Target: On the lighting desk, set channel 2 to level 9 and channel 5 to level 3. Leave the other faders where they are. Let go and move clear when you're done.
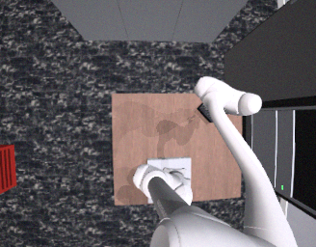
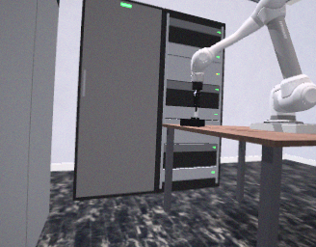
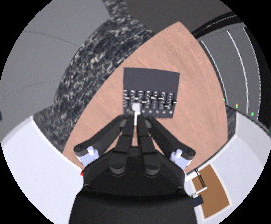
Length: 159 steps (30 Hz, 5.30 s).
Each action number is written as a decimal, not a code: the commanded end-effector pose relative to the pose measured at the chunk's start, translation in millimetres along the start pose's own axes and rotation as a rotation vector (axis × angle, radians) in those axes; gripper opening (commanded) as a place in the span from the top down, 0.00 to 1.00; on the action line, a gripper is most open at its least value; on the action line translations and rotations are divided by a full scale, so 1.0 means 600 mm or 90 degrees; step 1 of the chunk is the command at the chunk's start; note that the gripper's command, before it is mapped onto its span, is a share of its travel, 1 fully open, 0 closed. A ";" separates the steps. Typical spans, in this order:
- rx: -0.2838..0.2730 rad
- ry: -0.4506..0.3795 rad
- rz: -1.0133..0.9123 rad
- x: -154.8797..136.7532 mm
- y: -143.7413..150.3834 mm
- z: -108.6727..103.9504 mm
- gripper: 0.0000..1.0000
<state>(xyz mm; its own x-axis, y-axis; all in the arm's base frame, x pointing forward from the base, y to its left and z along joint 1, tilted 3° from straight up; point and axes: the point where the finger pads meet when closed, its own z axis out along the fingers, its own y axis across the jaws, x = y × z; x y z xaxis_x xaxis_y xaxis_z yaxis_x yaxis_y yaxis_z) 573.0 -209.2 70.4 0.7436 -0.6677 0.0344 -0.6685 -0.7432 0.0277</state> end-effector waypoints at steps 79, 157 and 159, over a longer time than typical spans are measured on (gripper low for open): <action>0.000 0.000 0.000 0.000 0.000 0.023 0.90; 0.000 0.000 0.000 0.032 0.000 0.023 0.90; 0.000 0.000 0.000 0.032 0.000 0.023 0.90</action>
<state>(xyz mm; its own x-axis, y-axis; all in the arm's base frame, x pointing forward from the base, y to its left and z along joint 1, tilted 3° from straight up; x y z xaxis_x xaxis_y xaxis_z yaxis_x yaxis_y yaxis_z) 587.6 -222.9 57.4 0.7436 -0.6677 0.0344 -0.6685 -0.7432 0.0277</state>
